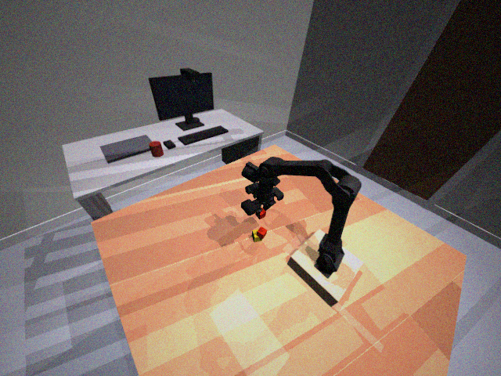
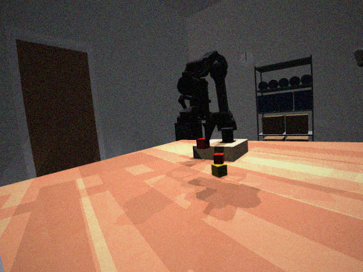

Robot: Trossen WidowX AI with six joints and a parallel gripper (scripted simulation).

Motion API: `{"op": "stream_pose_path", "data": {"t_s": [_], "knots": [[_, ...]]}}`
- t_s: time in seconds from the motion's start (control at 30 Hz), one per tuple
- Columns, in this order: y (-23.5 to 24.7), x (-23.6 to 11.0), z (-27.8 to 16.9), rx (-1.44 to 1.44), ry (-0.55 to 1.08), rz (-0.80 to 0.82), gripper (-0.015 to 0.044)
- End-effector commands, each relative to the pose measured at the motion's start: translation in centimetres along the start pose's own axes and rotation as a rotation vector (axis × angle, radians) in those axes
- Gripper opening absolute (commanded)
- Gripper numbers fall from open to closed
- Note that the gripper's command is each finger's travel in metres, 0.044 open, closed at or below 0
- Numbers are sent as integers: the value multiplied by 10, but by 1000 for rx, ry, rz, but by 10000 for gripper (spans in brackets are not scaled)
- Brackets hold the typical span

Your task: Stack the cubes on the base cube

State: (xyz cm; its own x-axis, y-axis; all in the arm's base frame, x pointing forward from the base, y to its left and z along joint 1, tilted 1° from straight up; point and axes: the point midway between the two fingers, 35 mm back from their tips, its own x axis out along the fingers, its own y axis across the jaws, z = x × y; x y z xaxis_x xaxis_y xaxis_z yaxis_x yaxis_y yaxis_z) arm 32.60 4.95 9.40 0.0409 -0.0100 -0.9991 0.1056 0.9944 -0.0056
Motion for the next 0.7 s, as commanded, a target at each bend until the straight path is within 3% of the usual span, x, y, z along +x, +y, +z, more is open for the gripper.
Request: {"op": "stream_pose_path", "data": {"t_s": [0.0,0.33,0.67], "knots": [[14,0,-7,-123,8,3,105],[40,1,-20,-356,16,6,105],[42,9,-21,-377,16,5,105]]}}
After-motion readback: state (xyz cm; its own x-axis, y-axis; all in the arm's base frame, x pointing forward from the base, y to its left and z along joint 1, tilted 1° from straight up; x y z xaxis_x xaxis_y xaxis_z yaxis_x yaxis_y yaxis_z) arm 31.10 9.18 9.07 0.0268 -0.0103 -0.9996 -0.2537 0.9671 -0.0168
